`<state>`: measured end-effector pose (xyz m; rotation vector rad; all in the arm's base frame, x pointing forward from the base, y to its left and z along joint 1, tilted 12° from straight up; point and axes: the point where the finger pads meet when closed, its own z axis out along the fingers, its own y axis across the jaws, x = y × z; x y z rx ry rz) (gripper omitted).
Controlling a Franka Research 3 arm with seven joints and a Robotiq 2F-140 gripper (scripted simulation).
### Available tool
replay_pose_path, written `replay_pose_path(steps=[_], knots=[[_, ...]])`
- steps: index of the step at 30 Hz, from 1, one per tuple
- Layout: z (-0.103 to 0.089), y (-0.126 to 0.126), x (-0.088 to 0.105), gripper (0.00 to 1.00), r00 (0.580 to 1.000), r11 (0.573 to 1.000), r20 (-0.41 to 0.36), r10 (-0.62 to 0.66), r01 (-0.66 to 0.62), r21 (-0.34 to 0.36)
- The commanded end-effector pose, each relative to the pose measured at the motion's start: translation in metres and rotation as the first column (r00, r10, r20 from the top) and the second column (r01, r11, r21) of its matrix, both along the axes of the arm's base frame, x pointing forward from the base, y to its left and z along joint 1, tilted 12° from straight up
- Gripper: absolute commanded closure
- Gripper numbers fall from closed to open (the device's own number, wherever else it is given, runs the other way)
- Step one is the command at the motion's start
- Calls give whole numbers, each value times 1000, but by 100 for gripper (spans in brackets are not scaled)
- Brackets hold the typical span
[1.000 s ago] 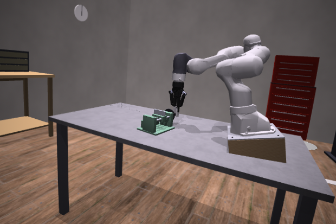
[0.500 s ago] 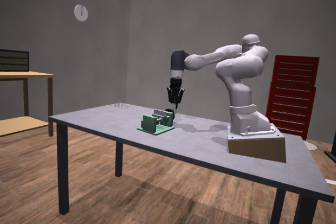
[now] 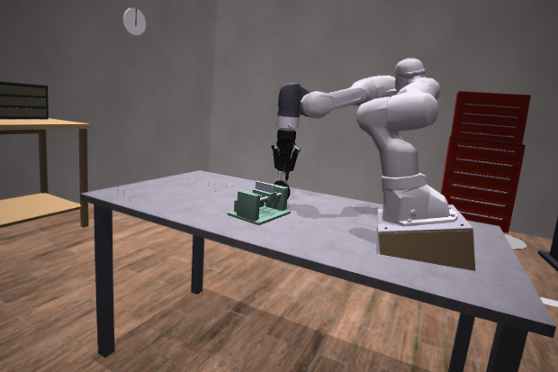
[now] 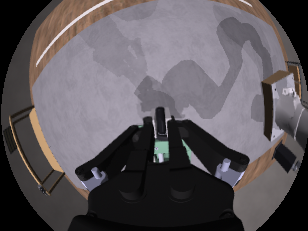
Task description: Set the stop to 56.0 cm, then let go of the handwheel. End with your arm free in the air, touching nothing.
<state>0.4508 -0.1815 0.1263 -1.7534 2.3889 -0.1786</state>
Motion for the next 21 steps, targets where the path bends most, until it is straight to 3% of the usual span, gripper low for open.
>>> replay_pose_path(steps=[1, 10, 21], knots=[[-5, -1, 7, 96, 1000, 1000, 2, 3, -3, -1], [-23, -3, 17, 96, 1000, 1000, 2, 3, -3, -1], [-44, 0, 14, 96, 1000, 1000, 2, 3, -3, -1]])
